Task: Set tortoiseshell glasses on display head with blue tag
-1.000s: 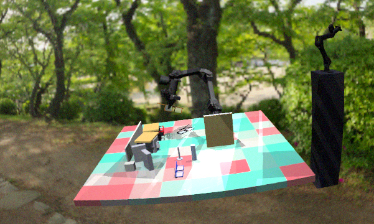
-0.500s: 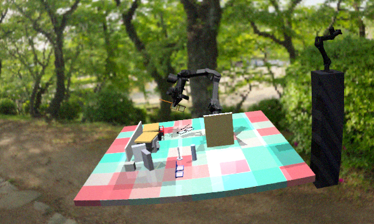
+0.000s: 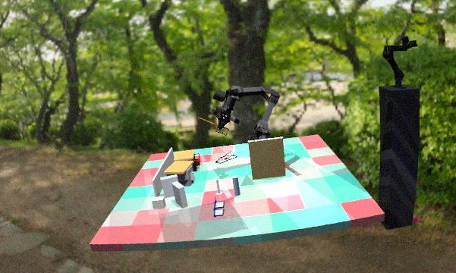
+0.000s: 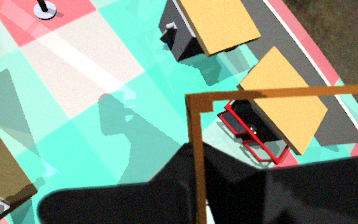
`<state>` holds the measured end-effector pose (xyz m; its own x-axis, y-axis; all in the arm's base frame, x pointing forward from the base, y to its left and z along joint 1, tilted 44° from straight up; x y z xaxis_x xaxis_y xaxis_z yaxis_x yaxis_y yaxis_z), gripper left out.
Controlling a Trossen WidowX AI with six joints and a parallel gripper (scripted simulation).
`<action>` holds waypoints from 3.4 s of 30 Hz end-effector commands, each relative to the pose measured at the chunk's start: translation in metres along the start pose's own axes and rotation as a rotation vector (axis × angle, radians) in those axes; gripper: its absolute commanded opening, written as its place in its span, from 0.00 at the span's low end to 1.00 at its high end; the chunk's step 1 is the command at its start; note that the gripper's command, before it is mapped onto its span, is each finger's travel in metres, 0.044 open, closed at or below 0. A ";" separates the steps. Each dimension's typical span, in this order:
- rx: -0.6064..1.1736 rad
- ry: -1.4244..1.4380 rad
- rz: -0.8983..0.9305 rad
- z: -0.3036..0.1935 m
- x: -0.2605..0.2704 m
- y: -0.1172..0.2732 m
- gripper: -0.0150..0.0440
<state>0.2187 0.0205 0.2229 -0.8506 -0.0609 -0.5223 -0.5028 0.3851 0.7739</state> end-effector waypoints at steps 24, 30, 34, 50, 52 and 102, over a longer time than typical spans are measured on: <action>0.022 0.520 -0.161 -0.031 0.072 0.004 0.25; 0.044 0.633 -0.196 -0.034 0.086 0.001 0.25; 0.063 0.708 -0.219 -0.035 0.096 -0.002 0.25; 0.079 0.746 -0.232 -0.036 0.100 -0.003 0.25; 0.079 0.746 -0.232 -0.036 0.100 -0.003 0.25; -0.010 0.594 0.018 0.007 0.052 -0.026 0.25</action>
<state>0.1802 0.0085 0.1712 -0.7834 -0.5833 -0.2146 -0.4958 0.3784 0.7816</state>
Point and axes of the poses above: the point midway between the two fingers, 35 mm back from their tips, its own y axis back along the fingers, its own x axis across the jaws, z = x × y, the point moved 5 cm from there along y, back along the fingers, and after that the axes turned 13 degrees about y, right-handed, at the moved point
